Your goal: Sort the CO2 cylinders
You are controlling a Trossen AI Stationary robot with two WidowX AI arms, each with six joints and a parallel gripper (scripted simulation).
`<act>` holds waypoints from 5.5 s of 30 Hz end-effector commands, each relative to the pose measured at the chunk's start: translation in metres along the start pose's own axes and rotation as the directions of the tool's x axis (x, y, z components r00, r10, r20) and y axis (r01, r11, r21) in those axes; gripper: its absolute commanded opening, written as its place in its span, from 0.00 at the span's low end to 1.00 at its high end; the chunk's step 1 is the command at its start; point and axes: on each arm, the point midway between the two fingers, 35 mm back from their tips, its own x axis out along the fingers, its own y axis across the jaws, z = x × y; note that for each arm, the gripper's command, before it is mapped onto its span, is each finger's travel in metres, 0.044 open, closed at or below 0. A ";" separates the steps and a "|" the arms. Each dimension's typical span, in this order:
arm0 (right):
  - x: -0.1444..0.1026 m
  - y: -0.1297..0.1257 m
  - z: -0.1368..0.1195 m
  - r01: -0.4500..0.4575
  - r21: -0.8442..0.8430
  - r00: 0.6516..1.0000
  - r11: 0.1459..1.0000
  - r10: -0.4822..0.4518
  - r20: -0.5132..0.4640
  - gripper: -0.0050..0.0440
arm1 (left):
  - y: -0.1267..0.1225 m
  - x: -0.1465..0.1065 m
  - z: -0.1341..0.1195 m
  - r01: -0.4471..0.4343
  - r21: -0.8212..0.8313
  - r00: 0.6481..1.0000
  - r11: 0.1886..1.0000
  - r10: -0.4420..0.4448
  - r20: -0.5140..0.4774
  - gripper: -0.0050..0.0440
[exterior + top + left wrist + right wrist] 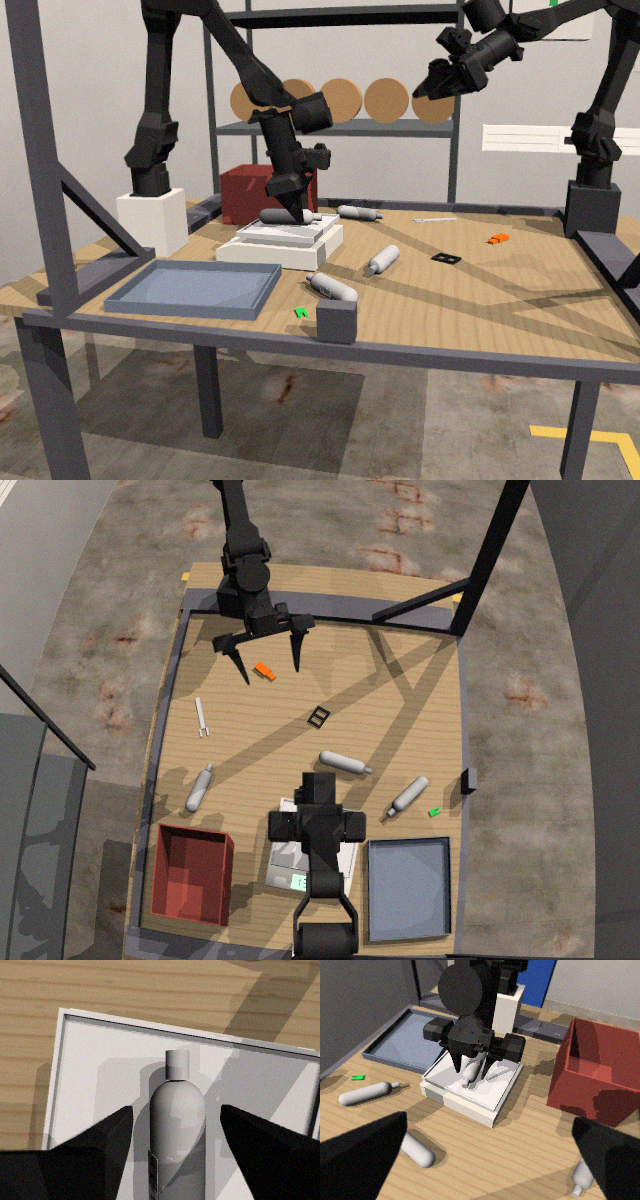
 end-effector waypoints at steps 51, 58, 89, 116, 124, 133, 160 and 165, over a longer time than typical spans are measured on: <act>0.006 -0.013 0.007 0.263 0.136 0.962 0.955 -0.270 0.033 1.00 | 0.086 -0.102 0.041 -0.026 -0.032 0.997 0.999 0.028 0.070 0.00; 0.004 -0.019 0.008 0.412 0.232 0.898 0.881 -0.436 0.060 1.00 | 0.153 -0.112 0.032 -0.065 -0.051 0.992 0.997 0.070 0.104 0.00; -0.008 -0.024 0.013 0.546 0.362 0.781 0.756 -0.615 0.108 1.00 | 0.263 -0.100 -0.076 -0.017 0.007 0.999 1.000 0.017 0.038 0.15; -0.004 -0.024 0.015 0.541 0.333 0.796 0.772 -0.598 0.096 1.00 | 0.251 -0.152 -0.073 -0.009 0.004 0.999 1.000 0.009 0.032 1.00; 0.012 -0.024 0.009 0.435 0.119 0.899 0.892 -0.438 -0.008 1.00 | 0.214 -0.132 -0.046 -0.013 0.020 0.999 1.000 0.013 0.046 1.00; 0.017 -0.015 -0.003 0.089 -0.138 0.977 0.986 -0.113 -0.178 1.00 | 0.149 -0.090 -0.006 0.010 0.040 0.999 0.999 -0.012 0.043 1.00; -0.013 0.004 -0.002 -0.415 -0.280 0.902 0.866 0.350 -0.253 1.00 | -0.059 0.018 0.138 0.029 0.116 0.993 0.993 -0.042 0.106 1.00; -0.015 0.005 -0.004 -0.414 -0.277 0.902 0.867 0.349 -0.255 1.00 | -0.067 0.023 0.143 0.030 0.119 0.993 0.992 -0.043 0.106 1.00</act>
